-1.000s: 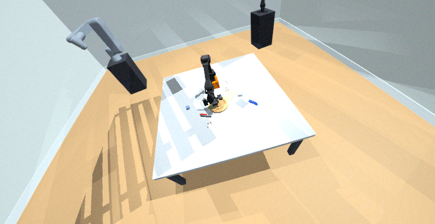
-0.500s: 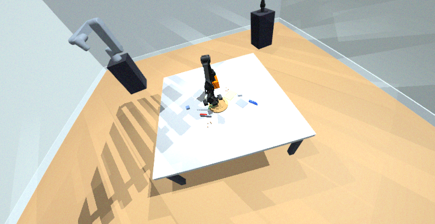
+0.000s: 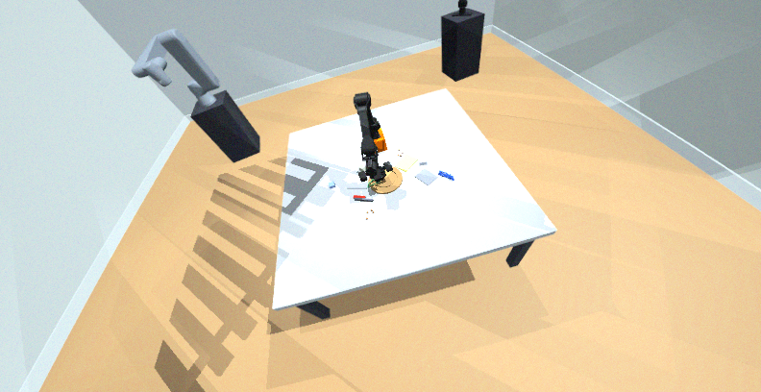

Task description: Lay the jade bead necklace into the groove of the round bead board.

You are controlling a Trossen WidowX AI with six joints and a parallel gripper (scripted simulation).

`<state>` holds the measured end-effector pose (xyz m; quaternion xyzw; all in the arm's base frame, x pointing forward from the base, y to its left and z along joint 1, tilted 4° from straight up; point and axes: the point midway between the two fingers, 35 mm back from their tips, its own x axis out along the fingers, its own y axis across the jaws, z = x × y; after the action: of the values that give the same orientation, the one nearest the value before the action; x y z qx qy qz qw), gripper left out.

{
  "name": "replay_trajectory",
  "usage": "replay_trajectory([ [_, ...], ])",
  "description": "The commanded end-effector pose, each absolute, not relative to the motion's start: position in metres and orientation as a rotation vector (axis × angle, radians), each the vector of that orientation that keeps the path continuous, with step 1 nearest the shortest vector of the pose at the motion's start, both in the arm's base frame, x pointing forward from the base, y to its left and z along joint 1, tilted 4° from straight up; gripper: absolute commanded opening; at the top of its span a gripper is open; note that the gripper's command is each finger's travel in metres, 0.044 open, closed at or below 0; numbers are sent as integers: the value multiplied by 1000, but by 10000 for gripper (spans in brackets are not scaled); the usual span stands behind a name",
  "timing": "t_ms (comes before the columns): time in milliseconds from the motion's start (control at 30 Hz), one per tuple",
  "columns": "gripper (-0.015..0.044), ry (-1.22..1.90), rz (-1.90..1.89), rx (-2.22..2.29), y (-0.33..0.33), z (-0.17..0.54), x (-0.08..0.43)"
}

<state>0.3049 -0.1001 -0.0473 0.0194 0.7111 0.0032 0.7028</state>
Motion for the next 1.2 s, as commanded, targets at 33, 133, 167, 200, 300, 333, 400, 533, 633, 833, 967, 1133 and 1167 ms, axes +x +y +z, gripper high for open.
replay_trajectory([
  [33,0,1593,9,52,-99,-51,302],
  [133,0,1593,9,52,-99,-51,302],
  [167,0,1593,9,52,-99,-51,302],
  [200,0,1593,9,52,-99,-51,302],
  [300,0,1593,9,52,-99,-51,302],
  [333,0,1593,9,52,-99,-51,302],
  [400,0,1593,9,52,-99,-51,302],
  [533,0,1593,9,52,-99,-51,302],
  [633,0,1593,9,52,-99,-51,302],
  [833,0,1593,9,52,-99,-51,302],
  [967,105,1583,7,43,-100,-47,305],
  [1133,236,1583,7,43,-100,-47,305],
  [1167,262,1583,7,43,-100,-47,305],
])
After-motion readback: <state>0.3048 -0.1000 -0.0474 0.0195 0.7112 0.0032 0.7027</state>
